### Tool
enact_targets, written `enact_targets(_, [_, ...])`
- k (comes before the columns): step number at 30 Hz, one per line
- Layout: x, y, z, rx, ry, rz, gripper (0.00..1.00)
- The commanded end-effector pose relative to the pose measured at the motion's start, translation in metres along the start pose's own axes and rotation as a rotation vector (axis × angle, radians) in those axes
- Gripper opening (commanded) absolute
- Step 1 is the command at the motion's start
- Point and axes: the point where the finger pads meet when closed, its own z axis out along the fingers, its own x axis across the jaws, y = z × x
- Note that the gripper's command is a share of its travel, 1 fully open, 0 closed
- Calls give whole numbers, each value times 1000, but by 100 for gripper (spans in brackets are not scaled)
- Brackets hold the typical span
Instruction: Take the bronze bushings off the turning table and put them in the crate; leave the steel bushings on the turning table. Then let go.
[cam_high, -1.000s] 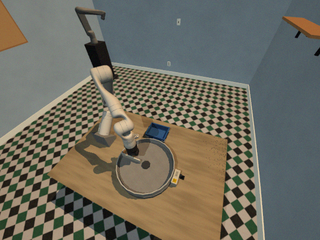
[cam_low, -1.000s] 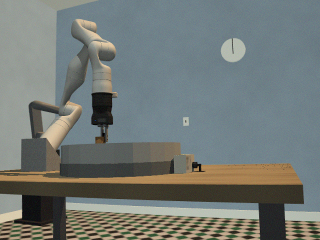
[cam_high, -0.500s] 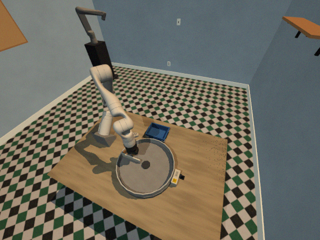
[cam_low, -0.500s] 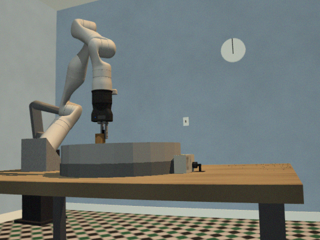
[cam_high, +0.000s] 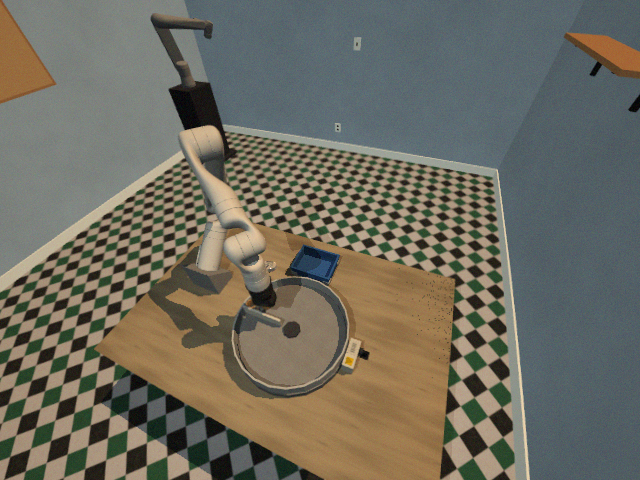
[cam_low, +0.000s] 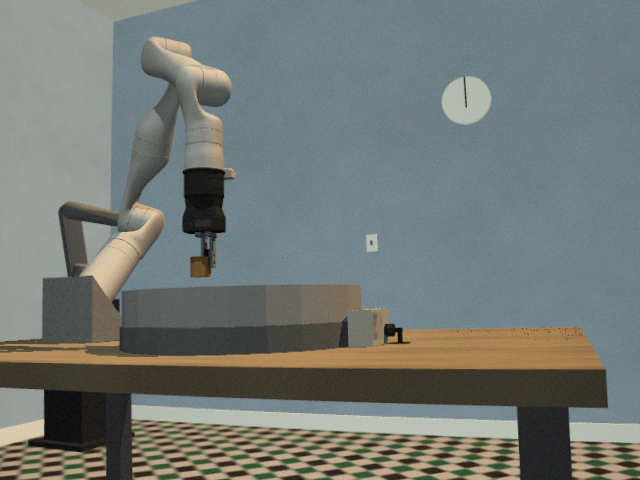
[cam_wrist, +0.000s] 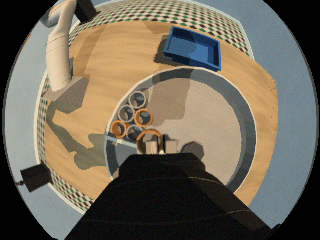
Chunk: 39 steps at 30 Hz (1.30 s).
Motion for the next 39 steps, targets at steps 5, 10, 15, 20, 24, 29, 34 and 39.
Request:
enact_targets(5, [1, 2, -25, -9, 6, 1, 0])
enact_targets(10, [1, 2, -25, -9, 6, 1, 0])
enact_targets(15, [1, 2, -25, -9, 6, 1, 0])
enact_targets(20, [18, -52, -25, -9, 6, 1, 0])
enact_targets(24, [18, -52, -25, -9, 6, 1, 0])
enact_targets(29, [18, -52, -25, -9, 6, 1, 0])
enact_targets(34, [24, -73, -24, -8, 5, 1, 0])
enact_targets(39, [34, -105, -24, -8, 5, 1, 0])
